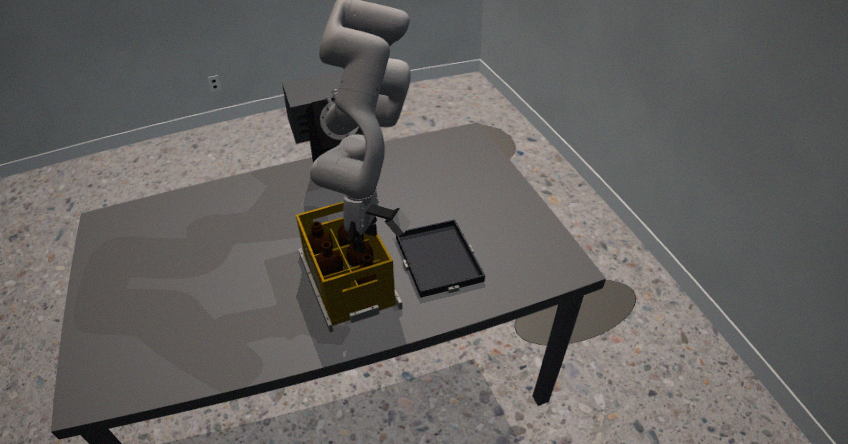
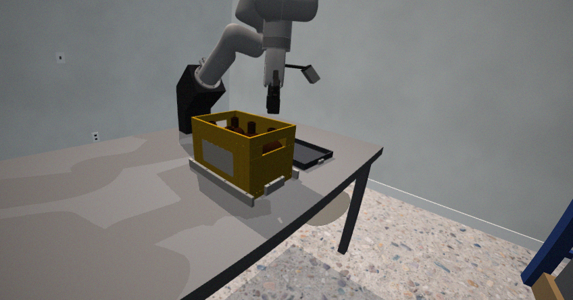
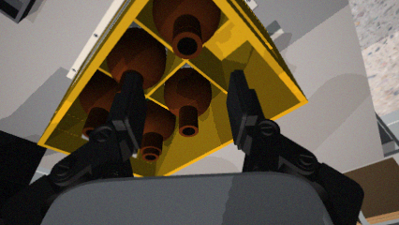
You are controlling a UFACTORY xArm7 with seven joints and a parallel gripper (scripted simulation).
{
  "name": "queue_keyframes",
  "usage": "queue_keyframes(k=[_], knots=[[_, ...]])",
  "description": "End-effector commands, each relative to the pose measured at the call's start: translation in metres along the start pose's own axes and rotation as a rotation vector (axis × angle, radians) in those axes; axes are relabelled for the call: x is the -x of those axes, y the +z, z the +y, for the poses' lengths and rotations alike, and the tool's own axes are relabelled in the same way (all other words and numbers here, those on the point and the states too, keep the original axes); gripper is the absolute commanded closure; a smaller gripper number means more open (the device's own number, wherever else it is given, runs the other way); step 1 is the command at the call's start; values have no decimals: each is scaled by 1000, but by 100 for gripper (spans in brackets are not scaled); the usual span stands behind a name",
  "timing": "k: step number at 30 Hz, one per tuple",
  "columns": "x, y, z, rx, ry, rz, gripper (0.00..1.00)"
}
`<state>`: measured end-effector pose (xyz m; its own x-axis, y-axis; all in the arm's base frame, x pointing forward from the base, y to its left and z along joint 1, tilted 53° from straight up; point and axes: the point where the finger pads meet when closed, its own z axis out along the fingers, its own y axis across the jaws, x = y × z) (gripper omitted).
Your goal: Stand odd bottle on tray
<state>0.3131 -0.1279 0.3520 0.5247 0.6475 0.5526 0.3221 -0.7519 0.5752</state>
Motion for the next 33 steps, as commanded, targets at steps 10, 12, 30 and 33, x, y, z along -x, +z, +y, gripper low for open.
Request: queue_keyframes(k=[10, 12, 30, 33], knots=[[-1, 14, 1, 2, 0, 1, 35], [-1, 17, 1, 2, 0, 1, 35], [-2, 30, 1, 2, 0, 1, 35], [-2, 31, 1, 2, 0, 1, 35]])
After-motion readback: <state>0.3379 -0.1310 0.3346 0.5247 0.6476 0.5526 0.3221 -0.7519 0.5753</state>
